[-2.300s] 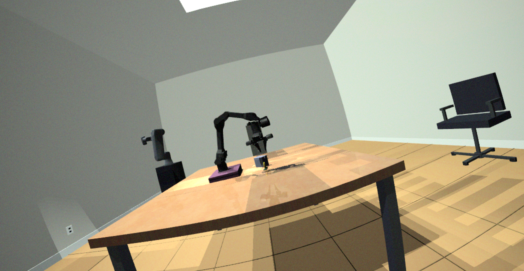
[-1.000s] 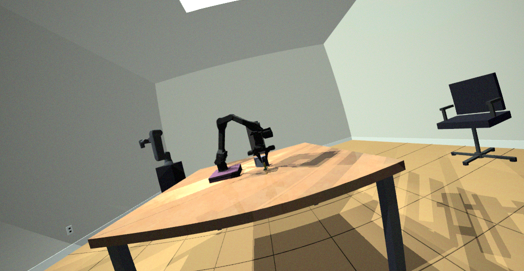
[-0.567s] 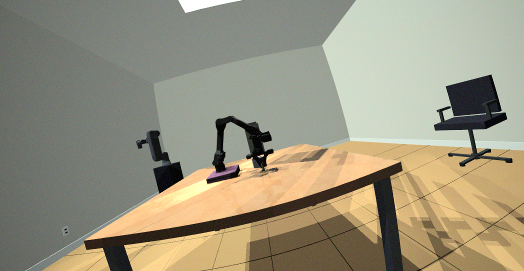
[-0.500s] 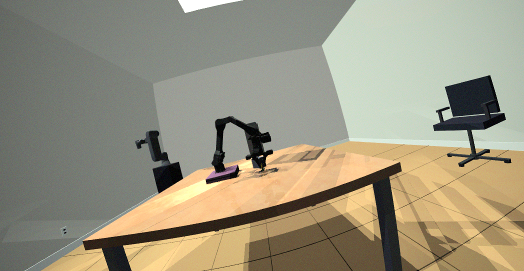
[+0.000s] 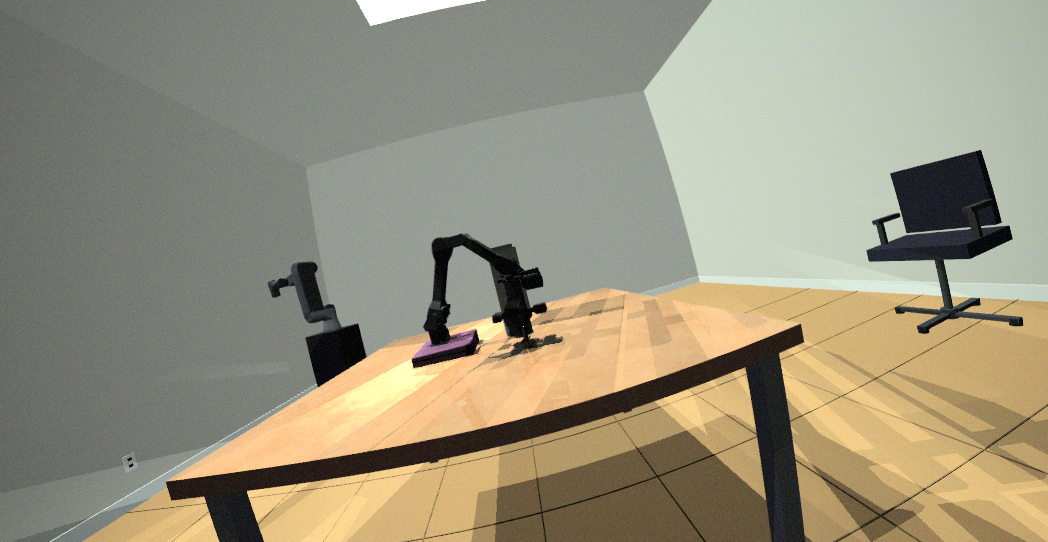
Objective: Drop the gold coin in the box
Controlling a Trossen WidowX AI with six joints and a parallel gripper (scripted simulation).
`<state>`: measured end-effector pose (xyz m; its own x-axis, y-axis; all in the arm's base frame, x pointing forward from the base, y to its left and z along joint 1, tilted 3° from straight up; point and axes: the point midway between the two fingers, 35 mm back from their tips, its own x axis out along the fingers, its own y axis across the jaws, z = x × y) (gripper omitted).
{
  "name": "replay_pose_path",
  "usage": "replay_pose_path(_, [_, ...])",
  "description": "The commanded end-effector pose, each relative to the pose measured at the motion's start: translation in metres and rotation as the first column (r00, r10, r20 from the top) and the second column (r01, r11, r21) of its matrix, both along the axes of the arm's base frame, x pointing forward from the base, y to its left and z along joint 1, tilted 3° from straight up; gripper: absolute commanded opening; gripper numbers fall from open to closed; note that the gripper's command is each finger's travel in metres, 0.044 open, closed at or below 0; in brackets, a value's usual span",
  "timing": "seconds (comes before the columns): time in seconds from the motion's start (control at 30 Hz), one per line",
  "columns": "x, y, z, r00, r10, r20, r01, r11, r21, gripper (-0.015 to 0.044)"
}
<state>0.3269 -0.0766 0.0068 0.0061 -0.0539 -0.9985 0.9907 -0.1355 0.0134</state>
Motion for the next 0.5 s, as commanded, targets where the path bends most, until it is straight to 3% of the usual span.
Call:
replay_pose_path(0.0, [0.0, 0.0, -0.001, 1.0, 0.005, -0.001, -0.005, 1.0, -0.002, 0.0])
replay_pose_path(0.47, [0.009, -0.001, 0.013, 0.999, -0.001, 0.045, 0.001, 1.0, -0.011, 0.0])
